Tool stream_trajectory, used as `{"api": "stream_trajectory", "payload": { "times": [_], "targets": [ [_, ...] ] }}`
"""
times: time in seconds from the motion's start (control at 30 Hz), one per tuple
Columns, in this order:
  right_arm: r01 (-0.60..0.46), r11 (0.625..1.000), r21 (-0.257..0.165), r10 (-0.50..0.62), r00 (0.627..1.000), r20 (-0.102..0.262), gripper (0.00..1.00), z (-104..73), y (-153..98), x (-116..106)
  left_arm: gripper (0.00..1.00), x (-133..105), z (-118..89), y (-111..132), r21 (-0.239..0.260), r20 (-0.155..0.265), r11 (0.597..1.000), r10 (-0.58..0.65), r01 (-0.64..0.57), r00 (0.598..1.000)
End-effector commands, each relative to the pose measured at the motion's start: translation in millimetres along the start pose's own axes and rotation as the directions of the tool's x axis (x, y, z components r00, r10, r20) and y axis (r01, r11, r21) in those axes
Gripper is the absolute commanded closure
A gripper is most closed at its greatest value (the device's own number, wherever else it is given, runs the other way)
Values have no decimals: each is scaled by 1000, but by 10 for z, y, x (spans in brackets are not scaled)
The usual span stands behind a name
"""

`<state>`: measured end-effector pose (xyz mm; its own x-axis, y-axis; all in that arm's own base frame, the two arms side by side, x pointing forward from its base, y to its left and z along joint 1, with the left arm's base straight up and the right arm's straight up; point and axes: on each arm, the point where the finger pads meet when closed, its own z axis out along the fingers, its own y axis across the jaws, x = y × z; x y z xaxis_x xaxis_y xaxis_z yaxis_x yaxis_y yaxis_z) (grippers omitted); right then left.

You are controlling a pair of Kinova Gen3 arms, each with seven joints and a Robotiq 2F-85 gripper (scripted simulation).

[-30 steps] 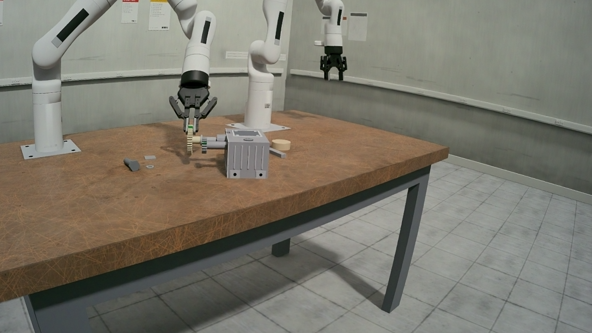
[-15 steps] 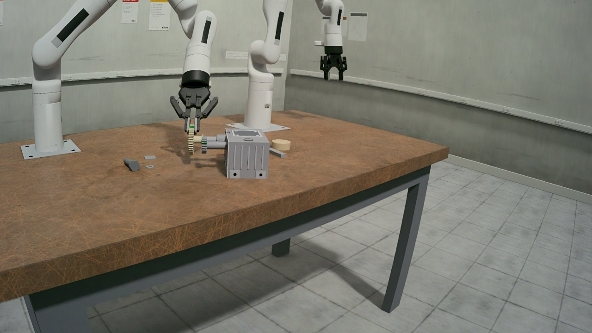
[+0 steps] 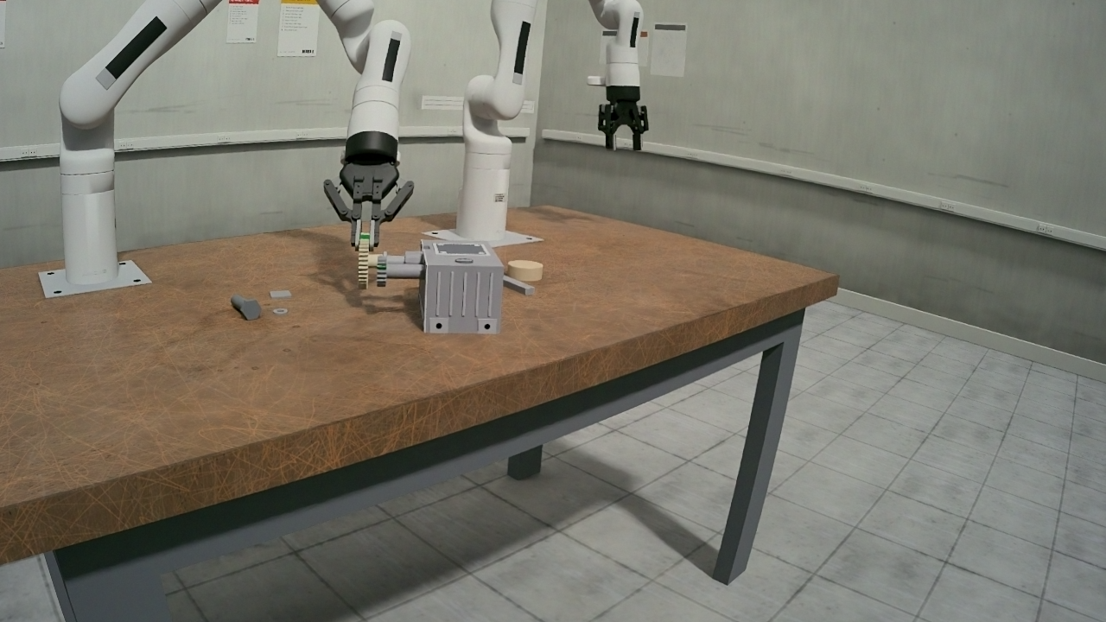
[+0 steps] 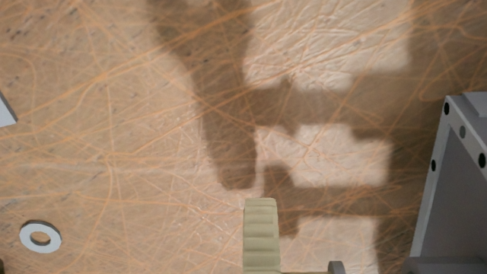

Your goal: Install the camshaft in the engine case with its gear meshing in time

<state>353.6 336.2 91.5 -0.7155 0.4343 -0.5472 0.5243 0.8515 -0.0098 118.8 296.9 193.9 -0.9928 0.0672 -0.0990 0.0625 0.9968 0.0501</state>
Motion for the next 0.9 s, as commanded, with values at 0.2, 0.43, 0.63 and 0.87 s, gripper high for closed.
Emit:
{"api": "stream_trajectory", "payload": {
  "times": [0.2, 0.43, 0.63, 0.87],
  "targets": [
    [3, 1000, 4, -3, 1000, 1, 832, -6, 80, -20, 2, -1, -4, 4, -1, 0, 1000, 0, 0, 1000],
    [3, 1000, 4, -3, 1000, 1, 832, -7, 106, -20, 2, -1, -4, 4, -1, 0, 1000, 0, 0, 1000],
    [3, 1000, 4, -3, 1000, 1, 832, -5, 114, -21, 2, -1, -4, 4, -1, 0, 1000, 0, 0, 1000],
    [4, 1000, 6, -4, 1000, 1, 832, -2, 106, -21, 2, -1, -4, 4, -1, 0, 1000, 0, 0, 1000]
  ]
}}
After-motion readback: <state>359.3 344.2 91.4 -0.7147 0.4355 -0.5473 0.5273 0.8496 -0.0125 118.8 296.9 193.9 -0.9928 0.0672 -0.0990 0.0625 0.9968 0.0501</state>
